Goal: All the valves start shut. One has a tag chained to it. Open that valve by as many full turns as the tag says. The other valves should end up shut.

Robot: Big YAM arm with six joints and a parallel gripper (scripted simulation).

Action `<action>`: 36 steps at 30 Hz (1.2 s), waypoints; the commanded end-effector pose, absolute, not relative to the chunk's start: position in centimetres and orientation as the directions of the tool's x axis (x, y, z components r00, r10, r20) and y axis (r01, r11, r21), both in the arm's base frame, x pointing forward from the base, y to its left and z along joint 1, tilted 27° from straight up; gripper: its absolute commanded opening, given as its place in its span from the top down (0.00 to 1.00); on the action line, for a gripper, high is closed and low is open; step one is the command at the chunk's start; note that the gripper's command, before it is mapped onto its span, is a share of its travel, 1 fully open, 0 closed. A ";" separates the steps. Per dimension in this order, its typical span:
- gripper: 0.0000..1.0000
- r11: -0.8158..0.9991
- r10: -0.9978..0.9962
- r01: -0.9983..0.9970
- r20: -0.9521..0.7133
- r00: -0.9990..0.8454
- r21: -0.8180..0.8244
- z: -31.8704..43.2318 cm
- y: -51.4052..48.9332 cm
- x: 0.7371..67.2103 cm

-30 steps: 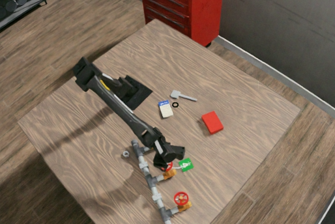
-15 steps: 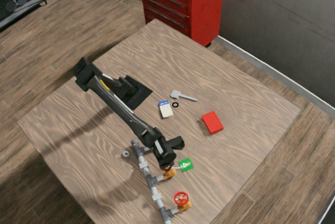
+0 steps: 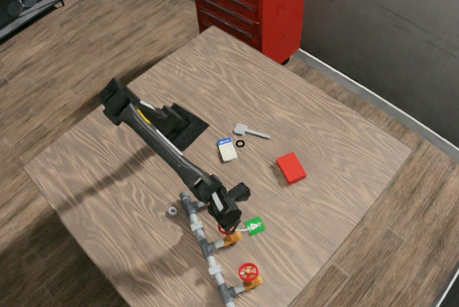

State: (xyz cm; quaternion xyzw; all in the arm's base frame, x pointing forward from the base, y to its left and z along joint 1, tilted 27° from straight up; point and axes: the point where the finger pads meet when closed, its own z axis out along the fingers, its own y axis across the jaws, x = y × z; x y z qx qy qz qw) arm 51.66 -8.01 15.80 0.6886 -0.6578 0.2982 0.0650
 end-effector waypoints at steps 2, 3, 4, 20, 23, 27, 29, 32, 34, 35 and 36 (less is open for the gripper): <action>1.00 -0.191 -0.861 -0.940 0.507 0.024 -0.281 16.7 -7.7 52.2; 1.00 -0.191 -0.861 -0.940 0.507 0.024 -0.281 16.7 -7.7 52.2; 0.00 -0.191 -0.861 -0.940 0.507 0.024 -0.281 16.7 -7.7 52.2; 0.00 -0.187 -0.861 -0.938 0.508 0.014 -0.291 16.8 -7.7 52.4; 0.00 -0.187 -0.861 -0.938 0.508 0.014 -0.291 16.8 -7.7 52.4; 0.00 -0.186 -0.861 -0.938 0.508 0.013 -0.292 16.8 -7.7 52.4; 0.00 -0.174 -0.864 -0.938 0.504 0.000 -0.299 16.8 -7.7 52.4; 0.00 -0.166 -0.865 -0.938 0.501 -0.009 -0.303 16.8 -7.7 52.4; 0.00 -0.152 -0.868 -0.938 0.496 -0.024 -0.311 16.8 -7.7 52.4; 0.00 -0.141 -0.870 -0.938 0.492 -0.036 -0.318 16.8 -7.7 52.4; 0.00 -0.127 -0.872 -0.937 0.487 -0.051 -0.326 16.8 -7.7 52.4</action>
